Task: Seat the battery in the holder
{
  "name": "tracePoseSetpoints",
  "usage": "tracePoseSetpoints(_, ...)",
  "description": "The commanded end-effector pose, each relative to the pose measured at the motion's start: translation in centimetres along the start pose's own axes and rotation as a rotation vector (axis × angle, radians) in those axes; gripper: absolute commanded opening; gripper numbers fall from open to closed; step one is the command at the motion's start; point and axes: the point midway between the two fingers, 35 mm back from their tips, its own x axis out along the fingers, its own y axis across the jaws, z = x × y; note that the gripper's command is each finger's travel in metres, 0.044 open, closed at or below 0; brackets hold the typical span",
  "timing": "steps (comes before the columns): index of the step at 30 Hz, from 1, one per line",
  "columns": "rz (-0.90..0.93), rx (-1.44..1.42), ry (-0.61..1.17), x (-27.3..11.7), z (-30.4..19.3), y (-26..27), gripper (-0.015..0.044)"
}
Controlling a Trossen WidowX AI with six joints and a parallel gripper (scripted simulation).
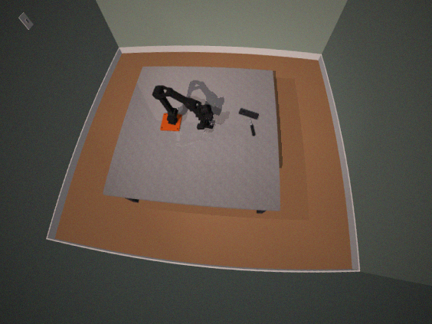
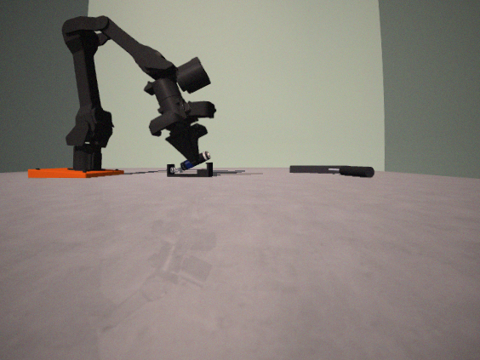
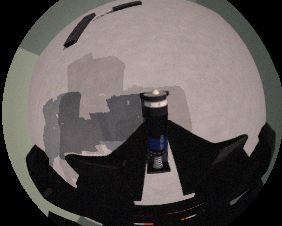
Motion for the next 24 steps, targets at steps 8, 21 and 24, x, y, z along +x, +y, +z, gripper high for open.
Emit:
tracePoseSetpoints(8,-0.004,0.007,-0.080,0.0,-0.3,0.0,0.0063)
tracePoseSetpoints(21,-0.004,0.008,-0.120,0.1,-0.8,0.0,0.0063)
tracePoseSetpoints(24,-0.004,0.008,-0.120,0.0,-1.1,0.0,0.0063)
